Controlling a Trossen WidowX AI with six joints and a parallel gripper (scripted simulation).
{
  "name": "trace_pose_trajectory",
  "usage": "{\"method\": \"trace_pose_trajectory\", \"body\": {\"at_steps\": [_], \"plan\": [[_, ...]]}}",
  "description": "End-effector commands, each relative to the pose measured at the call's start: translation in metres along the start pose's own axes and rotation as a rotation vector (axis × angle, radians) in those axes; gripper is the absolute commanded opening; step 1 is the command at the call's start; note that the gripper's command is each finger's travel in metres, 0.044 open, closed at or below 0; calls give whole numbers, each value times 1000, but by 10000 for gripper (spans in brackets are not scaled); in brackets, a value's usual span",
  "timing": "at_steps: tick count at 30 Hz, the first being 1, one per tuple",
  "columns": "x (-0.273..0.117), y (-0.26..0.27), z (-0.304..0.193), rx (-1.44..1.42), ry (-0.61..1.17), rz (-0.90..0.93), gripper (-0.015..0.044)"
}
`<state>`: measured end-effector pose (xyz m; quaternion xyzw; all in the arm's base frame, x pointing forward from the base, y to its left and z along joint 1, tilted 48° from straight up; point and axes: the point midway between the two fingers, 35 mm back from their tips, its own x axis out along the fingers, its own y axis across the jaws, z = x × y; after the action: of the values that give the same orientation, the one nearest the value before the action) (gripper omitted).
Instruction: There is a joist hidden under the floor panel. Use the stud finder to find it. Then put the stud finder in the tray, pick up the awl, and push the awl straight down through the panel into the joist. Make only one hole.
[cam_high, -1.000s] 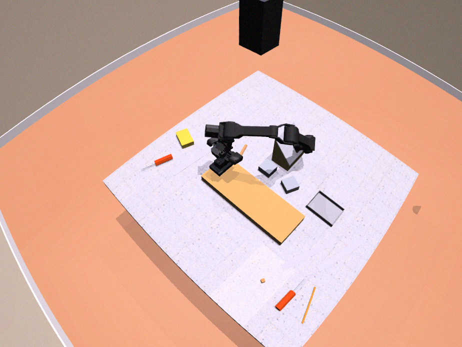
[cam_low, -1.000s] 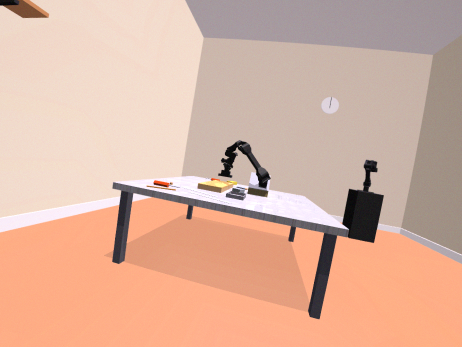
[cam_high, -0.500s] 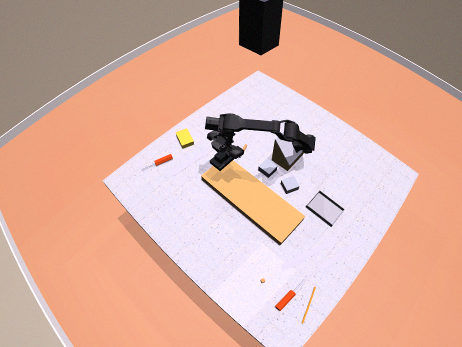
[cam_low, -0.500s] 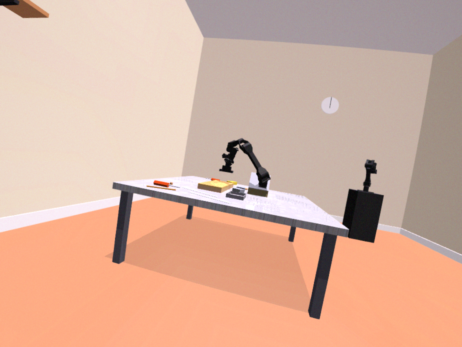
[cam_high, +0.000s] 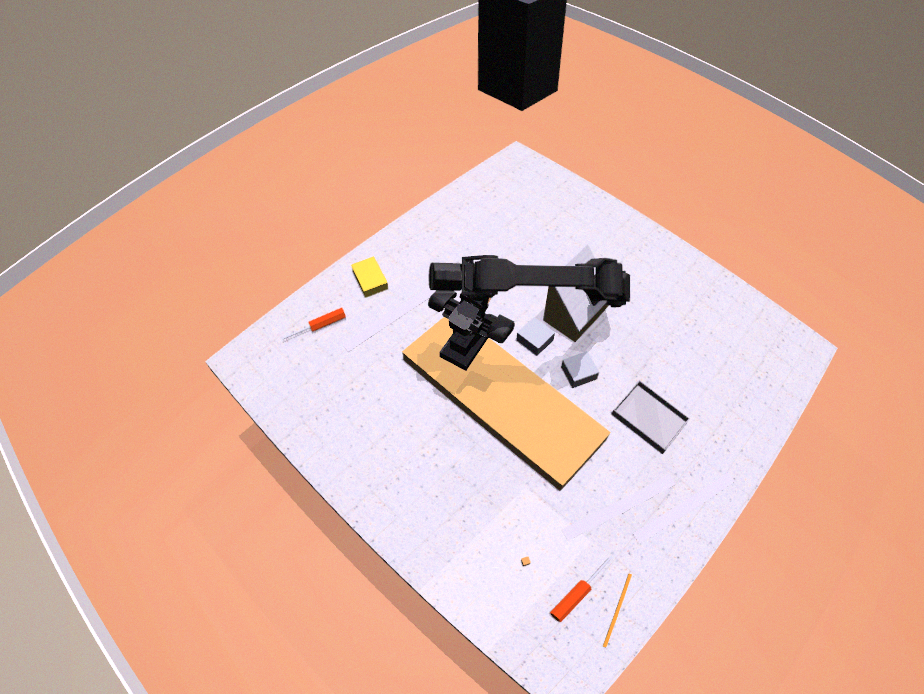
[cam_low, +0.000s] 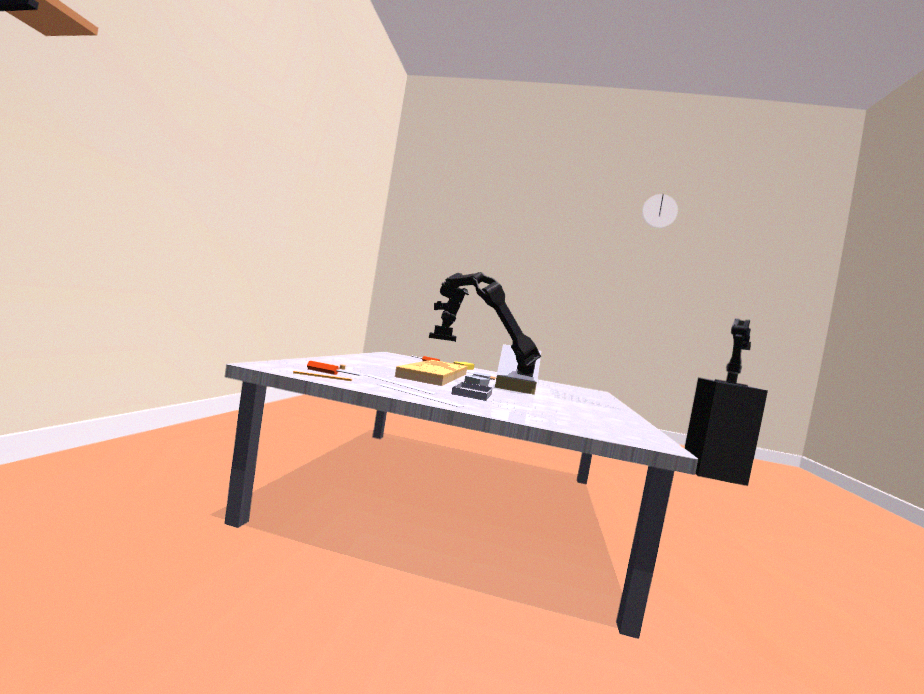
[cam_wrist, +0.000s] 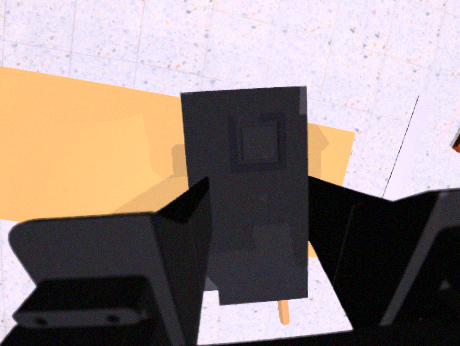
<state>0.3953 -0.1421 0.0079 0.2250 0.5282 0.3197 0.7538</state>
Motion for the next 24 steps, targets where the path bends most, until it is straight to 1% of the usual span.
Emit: {"method": "trace_pose_trajectory", "body": {"at_steps": [1, 13, 24], "plan": [[-1, 29, 10, -67, -2, 12, 0], [1, 112, 30, -267, 2, 44, 0], [4, 189, 31, -451, 2, 84, 0]]}}
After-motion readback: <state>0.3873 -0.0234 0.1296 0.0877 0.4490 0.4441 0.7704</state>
